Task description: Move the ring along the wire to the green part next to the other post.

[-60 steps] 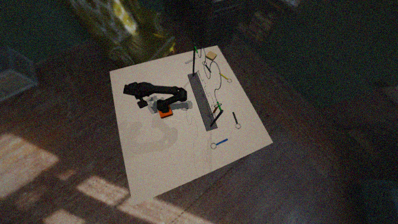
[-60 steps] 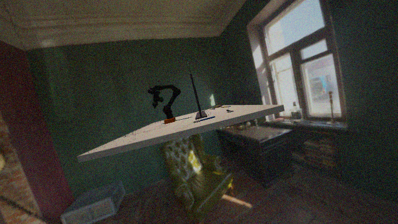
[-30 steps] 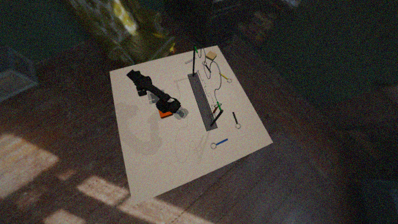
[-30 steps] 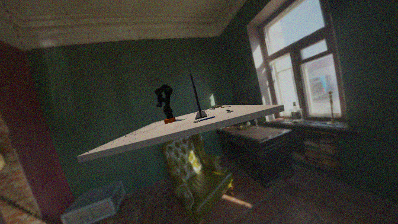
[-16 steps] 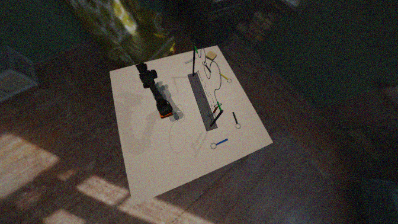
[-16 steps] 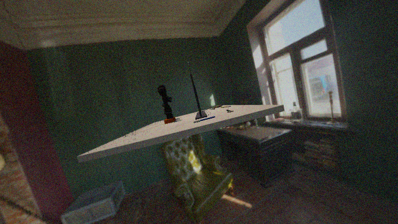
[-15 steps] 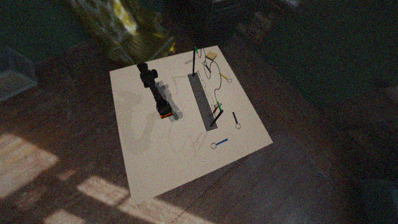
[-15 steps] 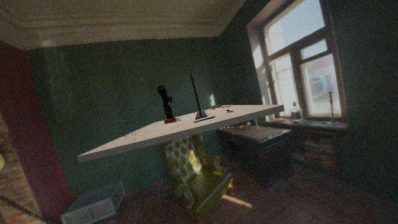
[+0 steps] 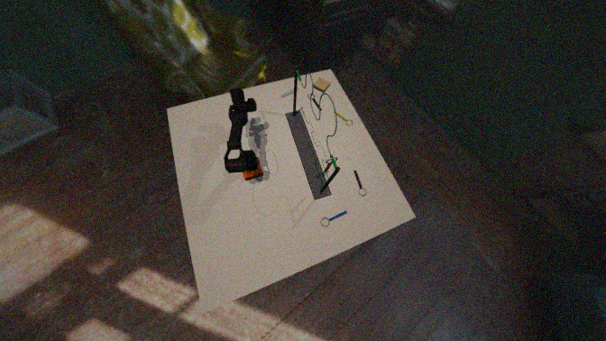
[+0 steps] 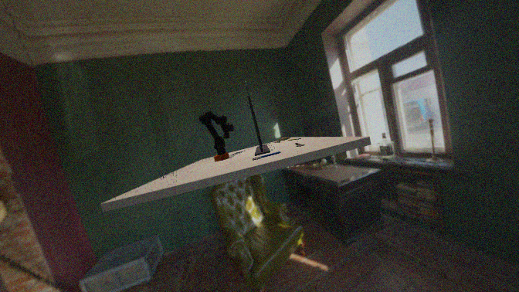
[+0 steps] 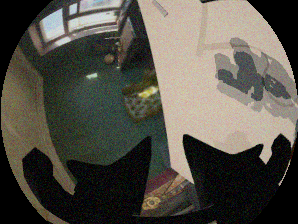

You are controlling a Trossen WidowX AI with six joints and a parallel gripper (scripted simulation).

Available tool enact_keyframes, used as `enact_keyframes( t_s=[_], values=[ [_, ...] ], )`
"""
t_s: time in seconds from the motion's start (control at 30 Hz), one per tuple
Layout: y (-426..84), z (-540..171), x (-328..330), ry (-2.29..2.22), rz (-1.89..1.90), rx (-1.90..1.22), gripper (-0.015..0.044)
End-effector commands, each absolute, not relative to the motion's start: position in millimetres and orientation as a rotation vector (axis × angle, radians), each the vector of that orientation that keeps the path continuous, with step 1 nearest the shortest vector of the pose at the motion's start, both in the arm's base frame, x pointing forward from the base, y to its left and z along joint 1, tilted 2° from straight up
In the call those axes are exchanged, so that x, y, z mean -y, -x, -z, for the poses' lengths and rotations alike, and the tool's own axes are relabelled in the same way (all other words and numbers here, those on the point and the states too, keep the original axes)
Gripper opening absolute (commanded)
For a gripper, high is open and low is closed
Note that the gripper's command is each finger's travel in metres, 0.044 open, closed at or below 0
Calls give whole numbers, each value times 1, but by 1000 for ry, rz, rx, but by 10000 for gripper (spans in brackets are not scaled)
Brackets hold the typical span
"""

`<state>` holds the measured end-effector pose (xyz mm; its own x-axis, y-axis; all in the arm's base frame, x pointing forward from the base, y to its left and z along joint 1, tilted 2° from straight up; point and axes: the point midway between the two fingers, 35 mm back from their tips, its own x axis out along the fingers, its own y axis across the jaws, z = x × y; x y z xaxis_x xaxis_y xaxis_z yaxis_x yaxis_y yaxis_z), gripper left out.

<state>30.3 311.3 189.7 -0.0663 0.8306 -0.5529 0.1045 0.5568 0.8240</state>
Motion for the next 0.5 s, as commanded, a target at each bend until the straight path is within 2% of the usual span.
enact_keyframes(
  t_s=[0.0, 0.47],
  values=[
    [-60, -189, -314, -854, -746, -1474, 160],
    [-180, -186, -291, -924, -769, -1161, 160]
  ],
)
